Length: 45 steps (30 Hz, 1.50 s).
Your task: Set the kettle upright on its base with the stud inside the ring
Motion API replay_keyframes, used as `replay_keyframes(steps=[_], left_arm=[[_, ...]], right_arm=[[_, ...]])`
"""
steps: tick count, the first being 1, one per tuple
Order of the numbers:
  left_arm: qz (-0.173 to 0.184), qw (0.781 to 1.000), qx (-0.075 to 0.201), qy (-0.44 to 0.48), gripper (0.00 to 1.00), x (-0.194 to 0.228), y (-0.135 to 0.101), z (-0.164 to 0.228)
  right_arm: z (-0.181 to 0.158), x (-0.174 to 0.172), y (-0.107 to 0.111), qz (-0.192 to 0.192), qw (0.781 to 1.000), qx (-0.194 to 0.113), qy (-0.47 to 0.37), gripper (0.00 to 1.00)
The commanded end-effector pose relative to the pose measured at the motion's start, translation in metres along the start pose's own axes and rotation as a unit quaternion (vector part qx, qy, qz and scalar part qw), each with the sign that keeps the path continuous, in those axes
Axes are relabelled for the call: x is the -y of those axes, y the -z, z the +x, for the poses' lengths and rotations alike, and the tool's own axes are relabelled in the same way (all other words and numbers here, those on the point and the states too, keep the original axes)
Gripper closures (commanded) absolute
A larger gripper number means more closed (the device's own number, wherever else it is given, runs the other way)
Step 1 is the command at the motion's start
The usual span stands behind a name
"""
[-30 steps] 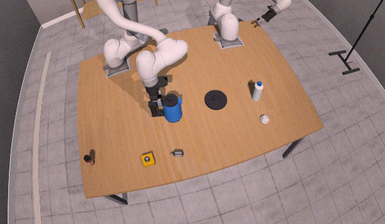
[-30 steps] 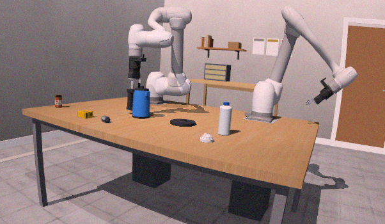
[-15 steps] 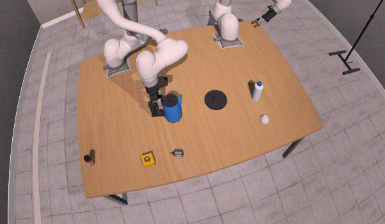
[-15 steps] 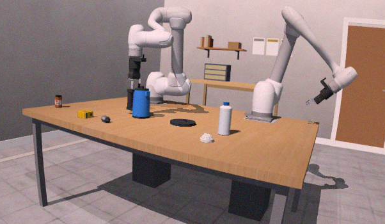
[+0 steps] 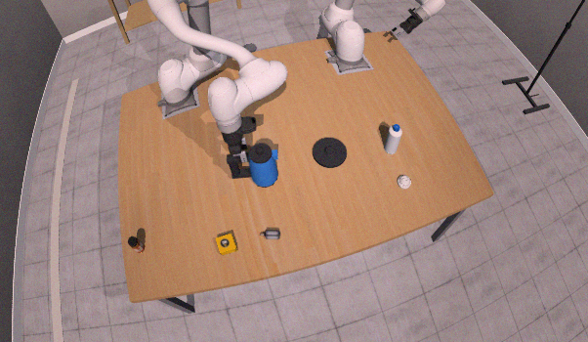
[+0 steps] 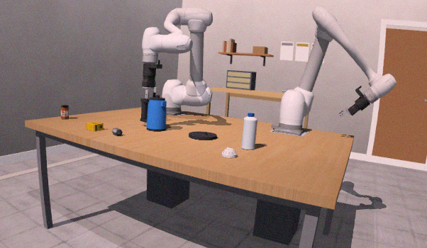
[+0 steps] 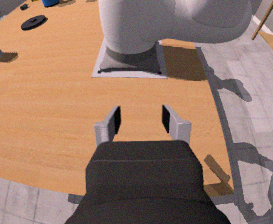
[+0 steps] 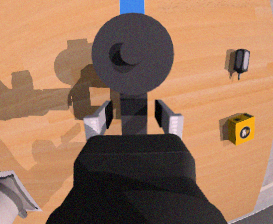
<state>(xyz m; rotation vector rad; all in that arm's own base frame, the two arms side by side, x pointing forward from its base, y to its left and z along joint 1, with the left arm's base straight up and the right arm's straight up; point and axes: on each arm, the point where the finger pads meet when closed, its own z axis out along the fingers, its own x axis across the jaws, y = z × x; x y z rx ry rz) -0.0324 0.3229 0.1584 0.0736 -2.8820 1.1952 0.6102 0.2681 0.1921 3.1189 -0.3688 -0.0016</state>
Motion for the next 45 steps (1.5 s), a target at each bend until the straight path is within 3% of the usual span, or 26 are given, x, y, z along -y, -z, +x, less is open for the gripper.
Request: replay_keyframes(steps=[1, 14, 33, 45], left_arm=[[0.000, 1.000, 0.000, 0.000, 0.00, 0.000, 0.000, 0.000], [0.000, 1.000, 0.000, 0.000, 0.00, 0.000, 0.000, 0.000], [0.000, 1.000, 0.000, 0.000, 0.00, 0.000, 0.000, 0.000], [0.000, 1.000, 0.000, 0.000, 0.00, 0.000, 0.000, 0.000]], right_arm=[[0.000, 0.000, 0.001, 0.001, 1.000, 0.000, 0.000, 0.00], [0.000, 0.000, 0.000, 0.001, 1.000, 0.000, 0.000, 0.00], [0.000, 0.000, -0.031, 0.001, 1.000, 0.000, 0.000, 0.00], [0.000, 0.000, -0.033, 0.001, 1.000, 0.000, 0.000, 0.00]])
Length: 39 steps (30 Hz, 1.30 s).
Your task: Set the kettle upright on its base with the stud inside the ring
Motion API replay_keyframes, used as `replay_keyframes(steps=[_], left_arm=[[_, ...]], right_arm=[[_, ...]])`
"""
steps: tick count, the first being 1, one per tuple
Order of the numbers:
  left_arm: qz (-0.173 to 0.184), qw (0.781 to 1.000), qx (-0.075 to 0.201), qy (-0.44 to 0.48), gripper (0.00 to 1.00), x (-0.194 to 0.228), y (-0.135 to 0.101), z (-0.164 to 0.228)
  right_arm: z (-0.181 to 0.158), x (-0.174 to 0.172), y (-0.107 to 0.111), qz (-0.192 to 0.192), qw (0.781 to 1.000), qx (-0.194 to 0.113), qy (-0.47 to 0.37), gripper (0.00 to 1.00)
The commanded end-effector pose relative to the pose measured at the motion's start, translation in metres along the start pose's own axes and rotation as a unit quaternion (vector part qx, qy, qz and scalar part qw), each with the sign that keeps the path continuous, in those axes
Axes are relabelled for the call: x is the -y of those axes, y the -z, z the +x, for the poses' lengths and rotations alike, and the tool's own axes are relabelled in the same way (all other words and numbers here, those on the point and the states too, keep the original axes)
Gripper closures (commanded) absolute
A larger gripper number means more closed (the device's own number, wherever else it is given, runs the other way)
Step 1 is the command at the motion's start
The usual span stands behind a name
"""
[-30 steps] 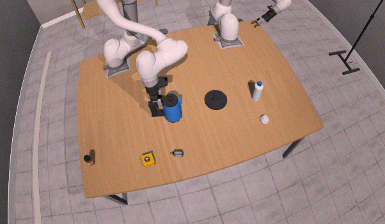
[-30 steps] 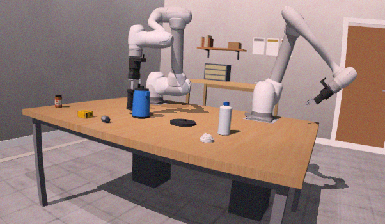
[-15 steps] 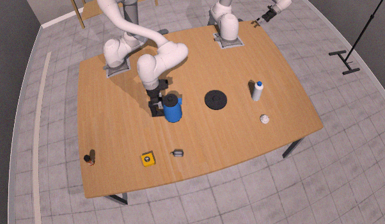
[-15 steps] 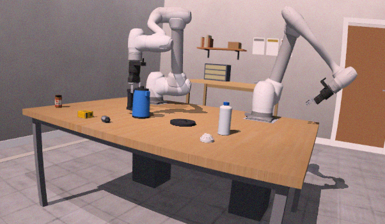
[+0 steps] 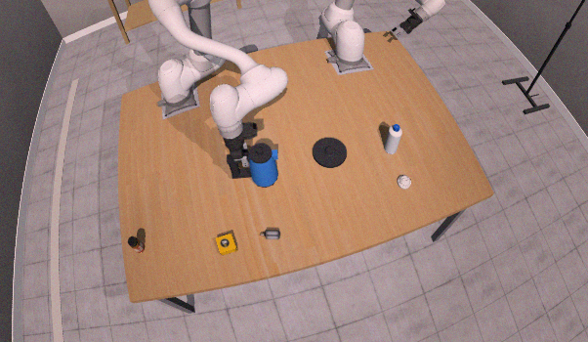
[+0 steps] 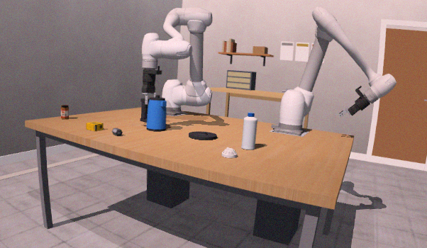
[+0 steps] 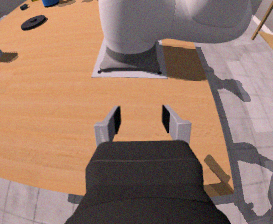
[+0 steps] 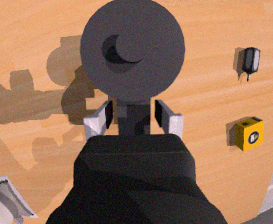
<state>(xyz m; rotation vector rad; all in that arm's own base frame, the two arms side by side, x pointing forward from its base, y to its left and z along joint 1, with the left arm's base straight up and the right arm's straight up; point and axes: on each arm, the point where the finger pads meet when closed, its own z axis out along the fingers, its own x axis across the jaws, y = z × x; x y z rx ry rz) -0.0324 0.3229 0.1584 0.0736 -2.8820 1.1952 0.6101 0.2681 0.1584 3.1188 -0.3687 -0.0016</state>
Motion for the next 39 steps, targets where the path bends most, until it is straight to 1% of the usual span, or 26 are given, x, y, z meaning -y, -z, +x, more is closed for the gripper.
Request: replay_keyframes(steps=[1, 29, 30, 39], left_arm=[[0.000, 1.000, 0.000, 0.000, 0.00, 0.0001, 0.0004, 0.0001], [0.000, 1.000, 0.000, 0.000, 0.00, 0.0001, 0.0004, 0.0001], [0.000, 1.000, 0.000, 0.000, 0.00, 0.0001, 0.0004, 0.0001], [0.000, 1.000, 0.000, 0.000, 0.00, 0.0001, 0.0004, 0.0001]], right_arm=[[0.0003, 0.0003, 0.0008, 0.001, 1.000, 0.000, 0.000, 0.00], [0.0003, 0.0003, 0.0008, 0.001, 1.000, 0.000, 0.000, 0.00], [0.0003, 0.0003, 0.0008, 0.001, 1.000, 0.000, 0.000, 1.00], [0.0003, 0.0003, 0.0008, 0.001, 1.000, 0.000, 0.000, 1.00]])
